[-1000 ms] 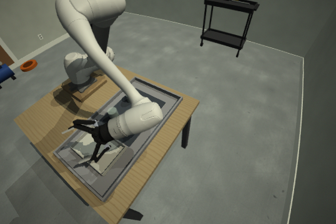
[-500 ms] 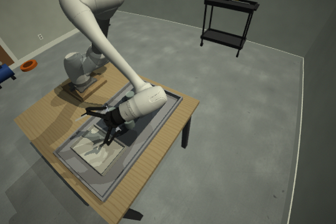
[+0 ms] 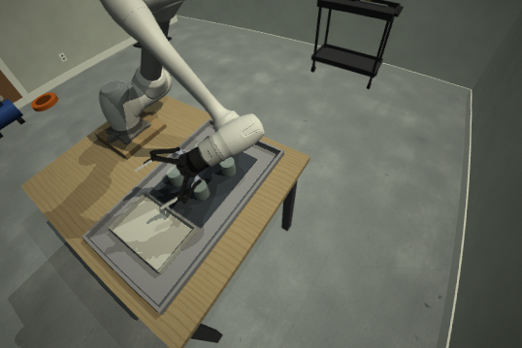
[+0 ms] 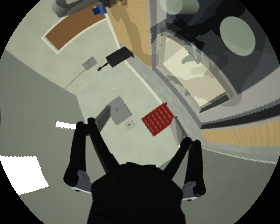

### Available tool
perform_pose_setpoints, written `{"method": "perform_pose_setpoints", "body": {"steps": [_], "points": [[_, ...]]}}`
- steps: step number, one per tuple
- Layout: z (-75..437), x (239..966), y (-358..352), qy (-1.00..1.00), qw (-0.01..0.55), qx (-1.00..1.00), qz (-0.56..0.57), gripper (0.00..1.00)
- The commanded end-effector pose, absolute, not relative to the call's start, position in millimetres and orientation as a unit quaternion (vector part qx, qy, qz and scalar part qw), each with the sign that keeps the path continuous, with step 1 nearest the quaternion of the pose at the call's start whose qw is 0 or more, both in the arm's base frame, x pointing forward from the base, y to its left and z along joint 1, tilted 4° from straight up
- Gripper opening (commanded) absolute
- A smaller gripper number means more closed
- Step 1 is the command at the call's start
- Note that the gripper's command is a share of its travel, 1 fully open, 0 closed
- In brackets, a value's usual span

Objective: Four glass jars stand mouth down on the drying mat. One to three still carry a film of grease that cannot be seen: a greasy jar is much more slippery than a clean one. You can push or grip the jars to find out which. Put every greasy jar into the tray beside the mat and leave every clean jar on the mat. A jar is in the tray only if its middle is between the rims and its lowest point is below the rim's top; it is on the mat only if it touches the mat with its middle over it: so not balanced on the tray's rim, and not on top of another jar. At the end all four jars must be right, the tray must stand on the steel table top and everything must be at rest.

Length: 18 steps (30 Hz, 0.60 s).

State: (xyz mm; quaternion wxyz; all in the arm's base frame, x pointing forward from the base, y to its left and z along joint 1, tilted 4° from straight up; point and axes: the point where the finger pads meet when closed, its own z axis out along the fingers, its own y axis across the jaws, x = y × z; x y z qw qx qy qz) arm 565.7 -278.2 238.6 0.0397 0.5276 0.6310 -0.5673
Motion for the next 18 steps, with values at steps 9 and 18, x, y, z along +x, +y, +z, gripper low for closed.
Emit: {"method": "perform_pose_setpoints", "body": {"steps": [9, 18], "points": [[228, 539, -216, 0.648, 0.062, 0.505, -0.566, 1.00], [227, 508, -182, 0.661, 0.079, 0.488, -0.565, 1.00]]}}
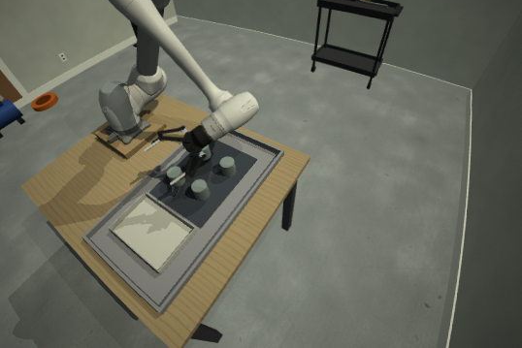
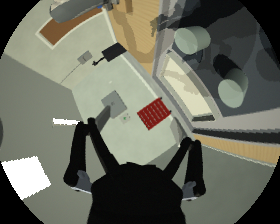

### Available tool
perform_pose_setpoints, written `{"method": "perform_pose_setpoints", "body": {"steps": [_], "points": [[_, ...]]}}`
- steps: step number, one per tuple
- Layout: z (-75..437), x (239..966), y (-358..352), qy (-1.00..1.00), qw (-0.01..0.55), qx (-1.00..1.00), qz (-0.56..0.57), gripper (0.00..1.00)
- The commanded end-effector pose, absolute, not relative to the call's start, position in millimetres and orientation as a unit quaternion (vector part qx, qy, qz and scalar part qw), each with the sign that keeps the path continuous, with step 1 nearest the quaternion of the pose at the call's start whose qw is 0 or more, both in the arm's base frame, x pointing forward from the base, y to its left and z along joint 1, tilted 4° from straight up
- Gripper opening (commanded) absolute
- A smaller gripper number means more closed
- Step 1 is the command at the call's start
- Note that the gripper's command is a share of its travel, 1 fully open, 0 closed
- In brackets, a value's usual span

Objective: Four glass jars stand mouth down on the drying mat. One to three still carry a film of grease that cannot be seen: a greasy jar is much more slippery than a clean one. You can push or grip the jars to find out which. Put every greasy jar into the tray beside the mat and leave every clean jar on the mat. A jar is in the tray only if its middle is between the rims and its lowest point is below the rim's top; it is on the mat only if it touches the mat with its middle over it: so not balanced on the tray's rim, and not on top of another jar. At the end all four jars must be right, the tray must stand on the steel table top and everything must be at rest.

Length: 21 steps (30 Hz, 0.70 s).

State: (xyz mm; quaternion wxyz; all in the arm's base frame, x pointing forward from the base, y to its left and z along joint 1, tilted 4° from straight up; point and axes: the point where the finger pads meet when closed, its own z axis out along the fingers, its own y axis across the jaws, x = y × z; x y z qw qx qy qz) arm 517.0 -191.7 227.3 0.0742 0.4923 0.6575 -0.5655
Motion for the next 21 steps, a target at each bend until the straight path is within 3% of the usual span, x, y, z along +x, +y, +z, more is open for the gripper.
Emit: {"method": "perform_pose_setpoints", "body": {"steps": [1, 21], "points": [[227, 504, -177, 0.663, 0.081, 0.485, -0.565, 1.00], [225, 424, -89, 0.692, 0.123, 0.439, -0.560, 1.00]]}}
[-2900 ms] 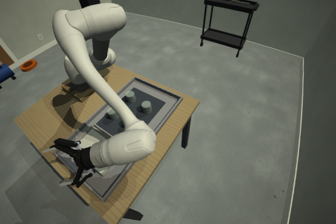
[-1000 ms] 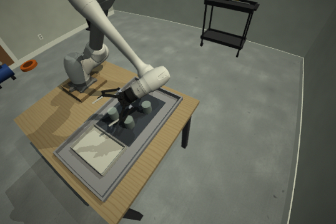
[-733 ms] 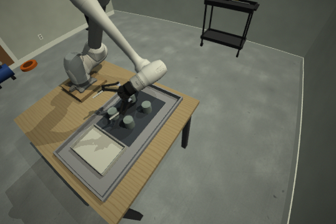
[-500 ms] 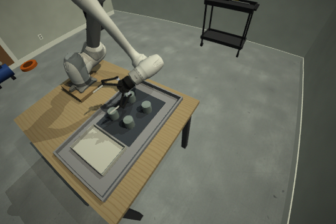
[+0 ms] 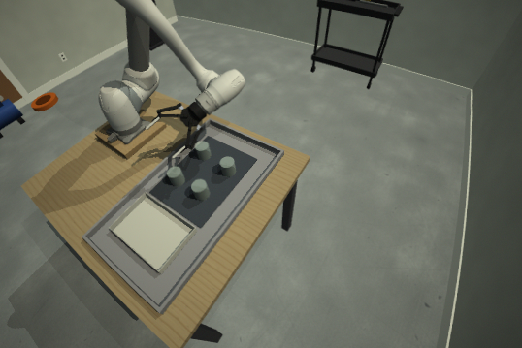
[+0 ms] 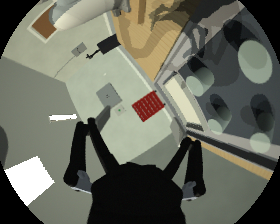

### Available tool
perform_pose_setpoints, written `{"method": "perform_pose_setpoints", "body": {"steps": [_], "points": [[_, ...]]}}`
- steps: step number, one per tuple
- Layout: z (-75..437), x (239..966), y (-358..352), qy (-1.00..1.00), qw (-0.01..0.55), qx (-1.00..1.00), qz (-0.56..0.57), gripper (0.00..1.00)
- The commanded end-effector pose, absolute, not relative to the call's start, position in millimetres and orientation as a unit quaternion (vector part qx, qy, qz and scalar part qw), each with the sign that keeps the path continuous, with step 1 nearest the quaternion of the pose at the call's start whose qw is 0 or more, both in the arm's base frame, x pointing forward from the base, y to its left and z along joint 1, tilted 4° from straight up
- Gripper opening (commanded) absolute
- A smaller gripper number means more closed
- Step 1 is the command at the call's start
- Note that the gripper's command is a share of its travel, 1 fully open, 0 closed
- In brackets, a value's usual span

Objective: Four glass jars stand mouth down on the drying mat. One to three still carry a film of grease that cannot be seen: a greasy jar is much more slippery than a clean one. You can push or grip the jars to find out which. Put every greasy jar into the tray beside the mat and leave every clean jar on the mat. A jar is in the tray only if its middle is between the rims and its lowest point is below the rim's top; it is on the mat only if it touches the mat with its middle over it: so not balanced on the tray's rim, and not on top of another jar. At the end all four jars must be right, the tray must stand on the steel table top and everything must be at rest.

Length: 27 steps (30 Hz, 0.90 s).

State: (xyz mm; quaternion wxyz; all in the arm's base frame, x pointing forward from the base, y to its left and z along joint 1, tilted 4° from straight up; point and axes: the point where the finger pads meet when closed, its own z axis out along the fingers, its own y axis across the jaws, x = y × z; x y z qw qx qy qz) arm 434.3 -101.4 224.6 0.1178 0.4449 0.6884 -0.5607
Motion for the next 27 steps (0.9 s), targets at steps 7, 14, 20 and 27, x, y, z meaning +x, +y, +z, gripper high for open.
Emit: {"method": "perform_pose_setpoints", "body": {"steps": [7, 14, 20, 27], "points": [[224, 393, -55, 0.702, 0.139, 0.421, -0.557, 1.00], [223, 371, -31, 0.710, 0.151, 0.407, -0.555, 1.00], [224, 393, -38, 0.759, 0.139, 0.381, -0.510, 1.00], [225, 408, -37, 0.804, 0.132, 0.349, -0.462, 1.00]]}}
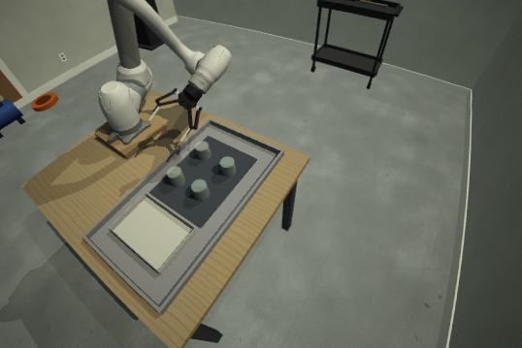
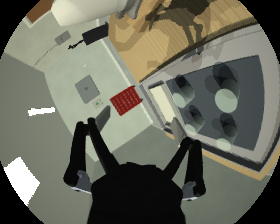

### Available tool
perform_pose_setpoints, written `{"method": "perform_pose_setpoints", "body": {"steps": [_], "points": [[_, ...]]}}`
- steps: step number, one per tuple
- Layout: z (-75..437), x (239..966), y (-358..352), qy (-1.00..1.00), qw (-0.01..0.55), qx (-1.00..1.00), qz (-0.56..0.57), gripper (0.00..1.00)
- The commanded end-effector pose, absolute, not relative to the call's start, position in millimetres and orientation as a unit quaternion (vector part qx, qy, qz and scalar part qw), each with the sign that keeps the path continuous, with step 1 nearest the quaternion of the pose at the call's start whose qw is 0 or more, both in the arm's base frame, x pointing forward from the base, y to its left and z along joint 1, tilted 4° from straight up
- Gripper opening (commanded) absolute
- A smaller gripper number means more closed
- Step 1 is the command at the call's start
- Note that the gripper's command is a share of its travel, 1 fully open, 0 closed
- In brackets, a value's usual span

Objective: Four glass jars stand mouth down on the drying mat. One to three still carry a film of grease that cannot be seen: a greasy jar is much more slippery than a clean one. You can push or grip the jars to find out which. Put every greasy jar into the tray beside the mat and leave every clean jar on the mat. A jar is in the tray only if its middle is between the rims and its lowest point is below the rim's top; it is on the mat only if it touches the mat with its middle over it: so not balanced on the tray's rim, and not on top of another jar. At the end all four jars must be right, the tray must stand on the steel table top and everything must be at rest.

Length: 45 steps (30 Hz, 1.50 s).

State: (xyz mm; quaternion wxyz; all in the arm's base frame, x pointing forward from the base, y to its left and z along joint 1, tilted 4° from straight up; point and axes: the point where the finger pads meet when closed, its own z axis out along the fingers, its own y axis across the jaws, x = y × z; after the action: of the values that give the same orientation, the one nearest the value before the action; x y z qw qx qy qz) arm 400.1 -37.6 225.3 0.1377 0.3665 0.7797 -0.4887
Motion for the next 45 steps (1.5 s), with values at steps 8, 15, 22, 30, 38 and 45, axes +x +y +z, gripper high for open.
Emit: {"method": "perform_pose_setpoints", "body": {"steps": [8, 15, 22, 30, 38, 45], "points": [[226, 423, -37, 0.847, 0.122, 0.315, -0.411, 1.00], [227, 438, -36, 0.883, 0.112, 0.280, -0.359, 1.00], [227, 438, -36, 0.883, 0.112, 0.280, -0.359, 1.00], [228, 454, -36, 0.916, 0.100, 0.243, -0.304, 1.00], [229, 469, -36, 0.943, 0.088, 0.204, -0.247, 1.00], [230, 484, -35, 0.964, 0.079, 0.167, -0.192, 1.00]]}}
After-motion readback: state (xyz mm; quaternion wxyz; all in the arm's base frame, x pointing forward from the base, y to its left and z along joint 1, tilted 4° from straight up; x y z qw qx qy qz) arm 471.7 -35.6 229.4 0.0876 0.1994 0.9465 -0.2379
